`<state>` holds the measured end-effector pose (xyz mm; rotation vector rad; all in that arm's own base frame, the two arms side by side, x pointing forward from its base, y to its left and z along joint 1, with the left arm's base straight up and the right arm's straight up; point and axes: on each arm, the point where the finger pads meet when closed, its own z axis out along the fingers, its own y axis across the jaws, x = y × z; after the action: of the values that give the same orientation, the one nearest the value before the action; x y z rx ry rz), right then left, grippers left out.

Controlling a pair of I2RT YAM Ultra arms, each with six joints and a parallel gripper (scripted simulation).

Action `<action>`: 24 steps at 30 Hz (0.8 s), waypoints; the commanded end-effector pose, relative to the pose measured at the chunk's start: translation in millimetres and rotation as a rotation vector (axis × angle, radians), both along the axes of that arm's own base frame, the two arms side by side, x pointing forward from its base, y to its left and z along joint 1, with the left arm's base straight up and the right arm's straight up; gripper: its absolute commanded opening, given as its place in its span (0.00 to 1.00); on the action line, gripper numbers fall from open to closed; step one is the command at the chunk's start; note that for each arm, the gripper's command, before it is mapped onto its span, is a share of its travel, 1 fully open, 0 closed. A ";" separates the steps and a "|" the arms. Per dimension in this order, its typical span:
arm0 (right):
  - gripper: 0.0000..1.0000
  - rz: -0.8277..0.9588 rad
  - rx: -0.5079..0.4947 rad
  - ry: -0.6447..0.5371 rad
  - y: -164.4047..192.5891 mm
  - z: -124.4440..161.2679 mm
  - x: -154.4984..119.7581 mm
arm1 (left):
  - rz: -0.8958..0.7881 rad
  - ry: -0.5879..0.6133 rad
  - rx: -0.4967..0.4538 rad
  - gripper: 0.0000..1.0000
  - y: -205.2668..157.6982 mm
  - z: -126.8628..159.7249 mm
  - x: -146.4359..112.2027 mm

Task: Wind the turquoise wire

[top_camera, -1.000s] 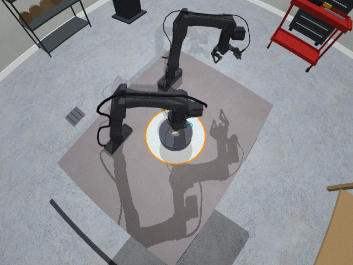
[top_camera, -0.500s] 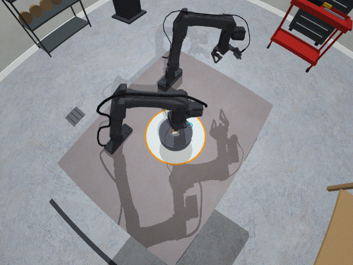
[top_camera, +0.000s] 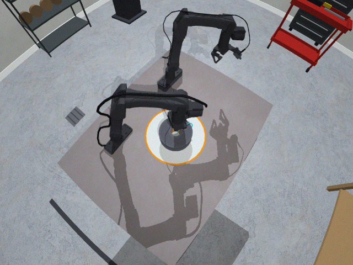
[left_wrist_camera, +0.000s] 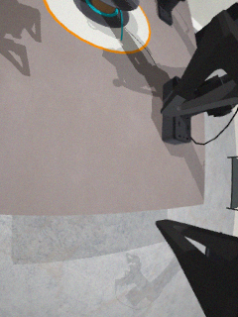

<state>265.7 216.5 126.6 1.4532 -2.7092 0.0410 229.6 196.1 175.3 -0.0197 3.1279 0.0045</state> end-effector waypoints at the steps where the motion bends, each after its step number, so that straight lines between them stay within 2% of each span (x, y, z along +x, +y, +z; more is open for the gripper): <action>1: 0.00 -0.005 0.085 -0.082 14.0 20.3 8.0 | -0.005 -0.042 0.044 1.00 1.0 17.9 5.8; 8: 0.00 -0.047 0.239 -0.258 29.8 42.7 26.8 | -0.005 -0.042 0.044 1.00 1.0 17.9 5.8; 10: 0.00 -0.047 0.239 -0.258 29.8 42.7 26.8 | -0.005 -0.042 0.044 1.00 1.0 17.9 5.8; 12: 0.00 -0.065 0.309 -0.334 35.9 55.5 34.1 | -0.005 -0.042 0.044 1.00 1.0 17.9 5.8; 19: 0.00 -0.134 0.602 -0.619 52.5 126.2 54.0 | -0.005 -0.042 0.044 1.00 1.0 17.9 5.8; 24: 0.00 -0.173 0.815 -0.800 51.9 188.8 53.2 | -0.005 -0.042 0.044 1.00 1.0 17.9 5.8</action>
<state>302.6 250.8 256.1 1.5744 -3.5126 -0.4129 229.6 196.1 175.3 -0.0197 3.1279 0.0045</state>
